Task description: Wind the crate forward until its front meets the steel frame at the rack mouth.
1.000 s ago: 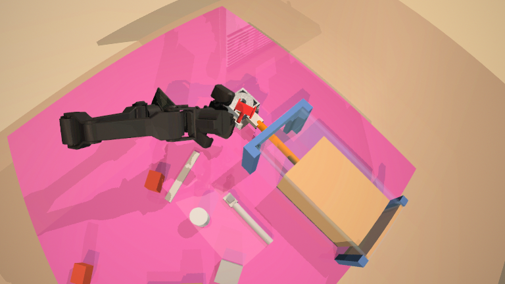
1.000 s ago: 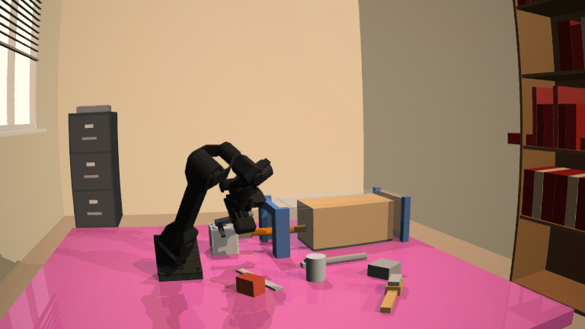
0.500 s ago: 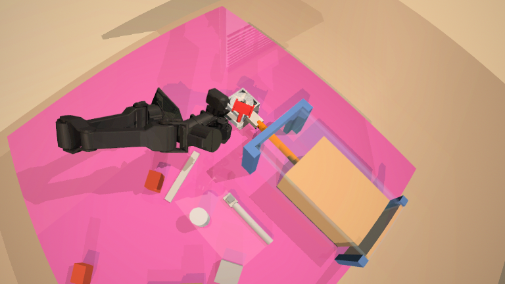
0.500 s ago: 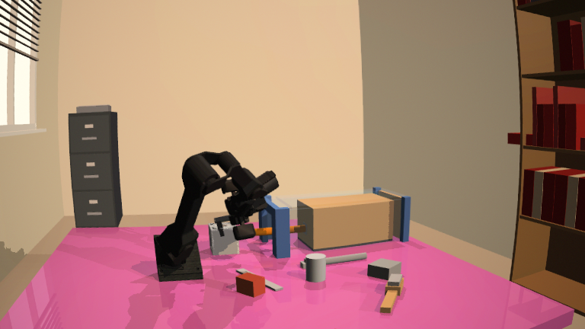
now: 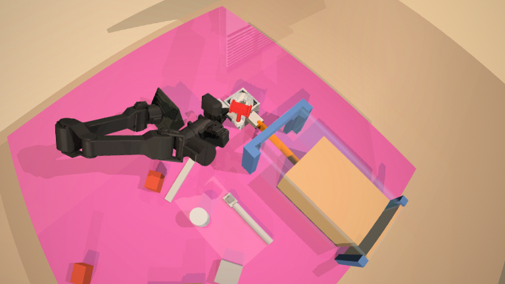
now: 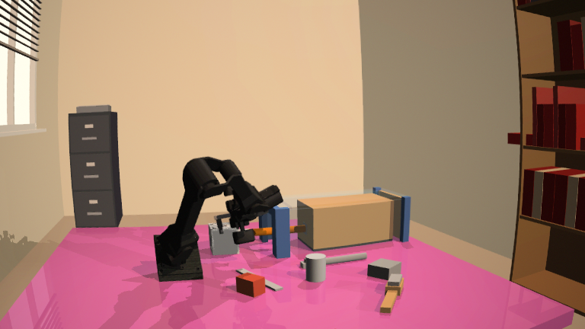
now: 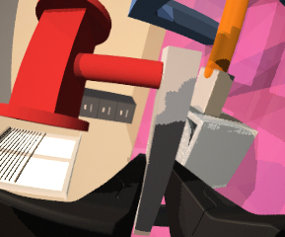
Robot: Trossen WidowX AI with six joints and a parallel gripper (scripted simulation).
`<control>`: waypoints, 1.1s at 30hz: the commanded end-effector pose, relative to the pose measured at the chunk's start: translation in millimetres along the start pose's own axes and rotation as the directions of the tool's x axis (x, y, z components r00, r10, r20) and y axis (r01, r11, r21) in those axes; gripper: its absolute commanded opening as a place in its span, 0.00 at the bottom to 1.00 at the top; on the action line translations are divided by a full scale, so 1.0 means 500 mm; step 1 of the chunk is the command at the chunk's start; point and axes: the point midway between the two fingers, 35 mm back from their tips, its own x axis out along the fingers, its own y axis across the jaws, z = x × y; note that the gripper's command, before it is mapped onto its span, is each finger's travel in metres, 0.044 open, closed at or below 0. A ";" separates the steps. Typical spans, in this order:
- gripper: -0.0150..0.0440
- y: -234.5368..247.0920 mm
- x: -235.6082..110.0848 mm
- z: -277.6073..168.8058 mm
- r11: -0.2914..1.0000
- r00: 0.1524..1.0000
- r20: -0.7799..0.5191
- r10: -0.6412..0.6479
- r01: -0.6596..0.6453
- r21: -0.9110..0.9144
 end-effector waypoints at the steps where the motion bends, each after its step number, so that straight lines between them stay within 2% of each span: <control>1: 0.25 0.006 -0.003 0.000 0.998 0.998 0.010 0.067 -0.066 -0.010; 13: 0.25 0.005 -0.003 0.000 0.965 0.965 0.030 0.261 -0.260 -0.016; 24: 0.25 0.001 -0.002 0.001 0.970 0.969 0.032 0.243 -0.243 -0.010; 33: 0.25 0.053 0.063 0.045 0.971 0.970 0.033 0.240 -0.240 -0.013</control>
